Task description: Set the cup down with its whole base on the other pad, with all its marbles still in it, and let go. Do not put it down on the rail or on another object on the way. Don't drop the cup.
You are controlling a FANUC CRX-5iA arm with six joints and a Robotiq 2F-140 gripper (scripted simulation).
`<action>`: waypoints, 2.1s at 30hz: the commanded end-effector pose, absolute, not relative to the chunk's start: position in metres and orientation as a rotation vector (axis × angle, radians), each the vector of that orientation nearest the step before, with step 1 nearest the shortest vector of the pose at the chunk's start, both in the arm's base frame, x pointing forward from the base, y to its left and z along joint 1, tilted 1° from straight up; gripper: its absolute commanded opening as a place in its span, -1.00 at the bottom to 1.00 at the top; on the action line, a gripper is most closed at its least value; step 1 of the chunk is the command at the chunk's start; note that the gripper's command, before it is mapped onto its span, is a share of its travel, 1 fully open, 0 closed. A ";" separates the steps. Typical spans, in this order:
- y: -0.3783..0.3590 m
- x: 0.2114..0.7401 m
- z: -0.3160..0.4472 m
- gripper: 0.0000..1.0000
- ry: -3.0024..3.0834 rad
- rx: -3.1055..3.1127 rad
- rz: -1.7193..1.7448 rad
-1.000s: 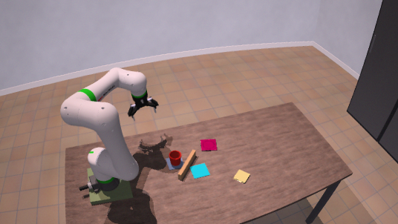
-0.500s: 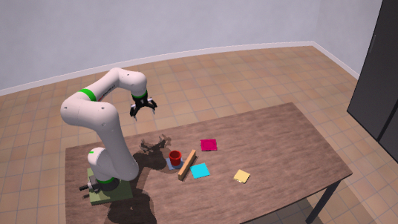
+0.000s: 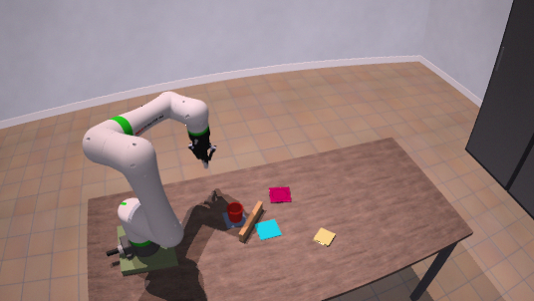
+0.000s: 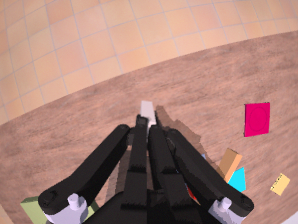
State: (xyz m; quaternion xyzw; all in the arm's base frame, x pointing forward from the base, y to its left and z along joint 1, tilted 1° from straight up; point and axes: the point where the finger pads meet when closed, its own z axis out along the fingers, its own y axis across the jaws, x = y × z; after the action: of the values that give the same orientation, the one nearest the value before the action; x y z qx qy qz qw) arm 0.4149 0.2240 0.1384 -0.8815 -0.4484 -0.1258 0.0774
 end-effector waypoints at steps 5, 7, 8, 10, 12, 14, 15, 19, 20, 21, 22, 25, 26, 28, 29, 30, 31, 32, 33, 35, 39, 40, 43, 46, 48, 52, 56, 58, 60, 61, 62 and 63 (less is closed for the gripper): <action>0.178 0.432 0.130 -1.00 -0.839 -2.876 -0.281; 0.162 0.436 0.128 -1.00 -0.652 -2.934 -0.250; 0.162 0.436 0.128 -1.00 -0.652 -2.934 -0.250; 0.144 0.440 0.125 -1.00 -0.457 -2.981 -0.220; 0.127 0.444 0.122 -1.00 -0.259 -3.017 -0.191; 0.127 0.444 0.122 -1.00 -0.259 -3.017 -0.191; 0.127 0.444 0.122 -1.00 -0.259 -3.017 -0.191; 0.093 0.448 0.118 -1.00 0.133 -3.050 -0.137; 0.093 0.448 0.118 -1.00 0.133 -3.050 -0.137; 0.077 0.449 0.116 -1.00 0.320 -3.049 -0.114; 0.077 0.449 0.116 -1.00 0.320 -3.049 -0.114; 0.048 0.450 0.112 -1.00 0.651 -3.021 -0.076; 0.048 0.450 0.112 -1.00 0.662 -3.020 -0.075; 0.035 0.450 0.111 -1.00 0.811 -2.995 -0.059; 0.035 0.450 0.111 -1.00 0.811 -2.995 -0.059; 0.024 0.450 0.109 -1.00 0.943 -2.968 -0.046; 0.024 0.450 0.109 -1.00 0.943 -2.968 -0.046; 0.024 0.450 0.109 -1.00 0.943 -2.968 -0.046; 0.014 0.449 0.108 -1.00 1.057 -2.940 -0.035; -0.001 0.448 0.107 -1.00 1.230 -2.888 -0.019; -0.014 0.446 0.105 -1.00 1.372 -2.838 -0.007; -0.014 0.446 0.105 -1.00 1.378 -2.836 -0.007; -0.014 0.446 0.105 -1.00 1.379 -2.835 -0.007; -0.014 0.446 0.105 -1.00 1.379 -2.835 -0.007; -0.014 0.446 0.105 -1.00 1.379 -2.835 -0.007; -0.014 0.446 0.105 0.18 1.379 -2.835 -0.007; -0.014 0.446 0.105 0.18 1.379 -2.835 -0.007; -0.014 0.446 0.105 0.18 1.379 -2.835 -0.007; -0.014 0.446 0.105 0.18 1.379 -2.835 -0.007; -0.014 0.446 0.105 0.18 1.379 -2.835 -0.007; -0.014 0.446 0.105 0.18 1.379 -2.835 -0.007; -0.014 0.446 0.105 0.18 1.379 -2.835 -0.007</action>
State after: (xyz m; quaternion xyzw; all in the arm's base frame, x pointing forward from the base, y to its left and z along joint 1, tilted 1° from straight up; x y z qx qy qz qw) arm 0.4460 -0.0141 0.1051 -0.8993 0.4374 -0.0019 -0.0058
